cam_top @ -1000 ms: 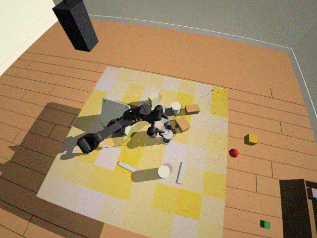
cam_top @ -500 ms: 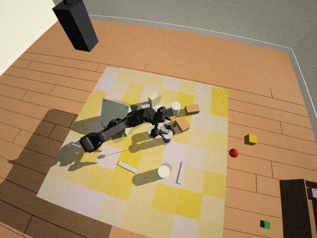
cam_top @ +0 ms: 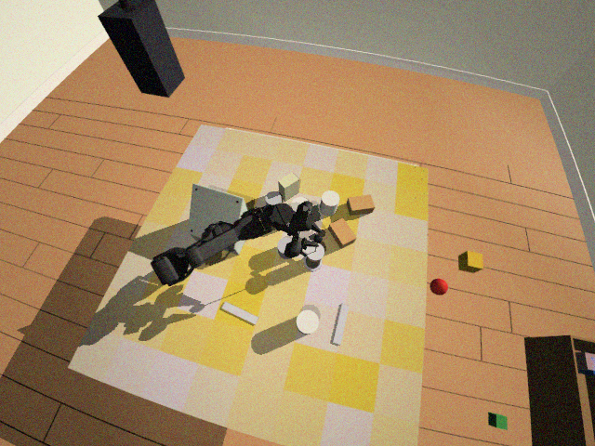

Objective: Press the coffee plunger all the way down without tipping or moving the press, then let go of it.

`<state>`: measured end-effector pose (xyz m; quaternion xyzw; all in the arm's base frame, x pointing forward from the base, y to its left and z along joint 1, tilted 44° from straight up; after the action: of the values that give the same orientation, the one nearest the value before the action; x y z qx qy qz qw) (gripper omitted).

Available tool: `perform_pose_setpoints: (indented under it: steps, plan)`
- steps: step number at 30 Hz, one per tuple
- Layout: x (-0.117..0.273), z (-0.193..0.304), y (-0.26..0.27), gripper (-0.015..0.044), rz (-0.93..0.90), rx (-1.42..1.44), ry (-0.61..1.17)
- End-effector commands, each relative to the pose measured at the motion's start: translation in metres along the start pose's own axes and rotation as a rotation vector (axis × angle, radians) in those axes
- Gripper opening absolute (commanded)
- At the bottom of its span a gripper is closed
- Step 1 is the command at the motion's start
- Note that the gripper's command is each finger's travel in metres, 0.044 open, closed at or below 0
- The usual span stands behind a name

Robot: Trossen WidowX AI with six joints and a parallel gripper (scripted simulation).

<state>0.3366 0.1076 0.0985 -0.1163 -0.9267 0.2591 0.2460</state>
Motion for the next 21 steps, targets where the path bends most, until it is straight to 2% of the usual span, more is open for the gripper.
perform_pose_setpoints:
  steps: [1, 21]
  plan:
    - [0.0, 0.001, 0.001, 0.0125, -0.004, 0.007, 0.001]
    - [-0.01, 0.011, 0.001, 0.0119, -0.006, 0.006, 0.003]
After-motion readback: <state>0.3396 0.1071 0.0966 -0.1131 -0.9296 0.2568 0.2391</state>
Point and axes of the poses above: the point midway between the two fingers, 35 mm back from their tips, its own x axis back along the fingers, its own y axis across the jaws, z = x × y, the point moved 1 cm from there along x, back along the fingers, and after that the axes turned 12 degrees about -x, right-handed, at the moved point
